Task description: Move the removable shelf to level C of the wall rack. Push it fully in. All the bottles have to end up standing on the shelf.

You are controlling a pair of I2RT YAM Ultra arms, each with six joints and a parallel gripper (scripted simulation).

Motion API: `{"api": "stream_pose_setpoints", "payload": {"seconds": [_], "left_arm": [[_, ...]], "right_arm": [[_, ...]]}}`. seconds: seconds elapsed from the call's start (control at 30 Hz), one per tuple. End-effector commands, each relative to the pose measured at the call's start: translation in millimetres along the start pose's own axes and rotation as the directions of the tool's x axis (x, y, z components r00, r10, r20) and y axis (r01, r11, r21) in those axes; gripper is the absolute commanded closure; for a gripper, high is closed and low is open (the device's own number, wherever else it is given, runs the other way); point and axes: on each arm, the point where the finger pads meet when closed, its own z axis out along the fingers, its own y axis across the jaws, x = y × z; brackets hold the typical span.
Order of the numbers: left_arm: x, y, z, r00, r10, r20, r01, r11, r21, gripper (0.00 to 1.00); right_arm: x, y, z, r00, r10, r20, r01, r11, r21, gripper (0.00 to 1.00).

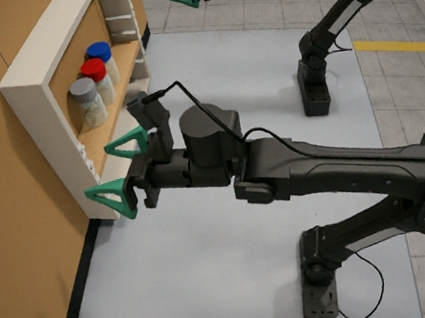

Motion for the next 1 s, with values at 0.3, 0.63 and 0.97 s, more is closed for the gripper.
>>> {"api": "stream_pose_setpoints", "payload": {"seconds": [0.3,0.63,0.97], "left_arm": [[-3.2,-10.8,-12.6,0.991,0.123,0.044,-0.122,0.992,-0.024,0.0],[7.0,-24.0,-18.3,0.973,0.227,0.042,-0.226,0.974,-0.03,0.0],[15.2,-34.5,-23.0,0.95,0.31,0.039,-0.309,0.951,-0.034,0.0]], "right_arm": [[-8.5,2.6,-10.5,0.989,-0.131,0.071,0.13,0.991,0.026,0.0],[5.0,7.0,-12.8,0.97,-0.235,0.066,0.233,0.972,0.036,0.0],[15.7,10.4,-14.6,0.946,-0.318,0.061,0.315,0.948,0.044,0.0]]}}
